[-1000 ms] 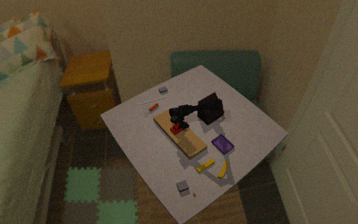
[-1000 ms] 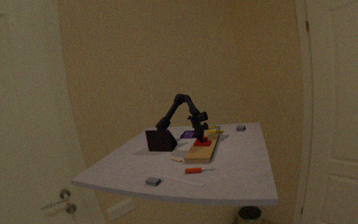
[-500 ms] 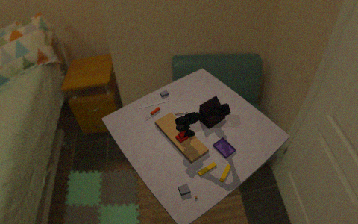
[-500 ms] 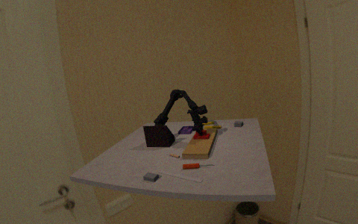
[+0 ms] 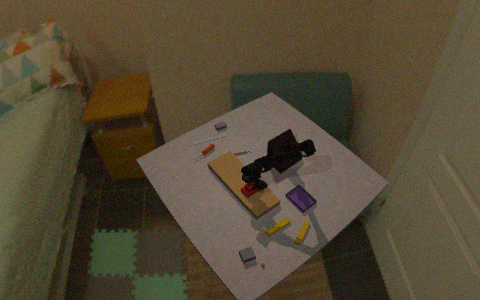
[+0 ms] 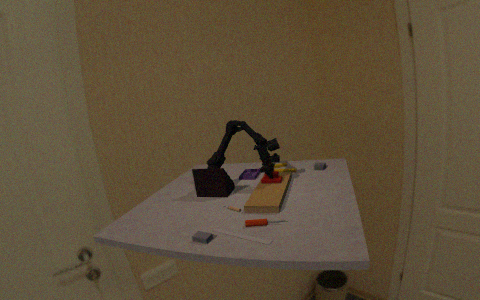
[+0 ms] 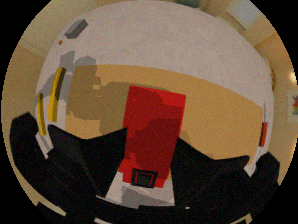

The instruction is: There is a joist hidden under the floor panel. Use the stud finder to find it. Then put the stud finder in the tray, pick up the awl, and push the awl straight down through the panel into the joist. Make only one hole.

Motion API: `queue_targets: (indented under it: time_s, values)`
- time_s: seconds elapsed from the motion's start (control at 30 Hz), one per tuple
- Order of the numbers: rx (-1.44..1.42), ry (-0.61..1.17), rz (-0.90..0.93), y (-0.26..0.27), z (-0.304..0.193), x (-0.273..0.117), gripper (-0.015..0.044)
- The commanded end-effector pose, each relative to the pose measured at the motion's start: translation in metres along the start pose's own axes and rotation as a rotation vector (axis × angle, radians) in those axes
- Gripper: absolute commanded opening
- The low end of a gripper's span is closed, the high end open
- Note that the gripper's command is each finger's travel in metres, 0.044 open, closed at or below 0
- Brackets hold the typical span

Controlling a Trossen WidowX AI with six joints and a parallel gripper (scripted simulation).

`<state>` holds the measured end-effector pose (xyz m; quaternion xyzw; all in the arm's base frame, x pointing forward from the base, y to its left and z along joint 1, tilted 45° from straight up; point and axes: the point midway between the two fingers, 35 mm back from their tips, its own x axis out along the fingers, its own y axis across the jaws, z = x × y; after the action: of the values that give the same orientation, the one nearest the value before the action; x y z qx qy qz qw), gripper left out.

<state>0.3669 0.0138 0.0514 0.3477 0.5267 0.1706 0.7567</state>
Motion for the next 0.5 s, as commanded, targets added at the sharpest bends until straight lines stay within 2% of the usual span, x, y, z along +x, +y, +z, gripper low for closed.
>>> queue_targets:
  time_s: [0.0, 0.47]
  values:
    - [-0.008, 0.001, 0.007, 0.020, 0.000, 0.000, 0.0000]
    - [-0.007, 0.001, 0.009, 0.072, 0.000, 0.000, 0.0000]
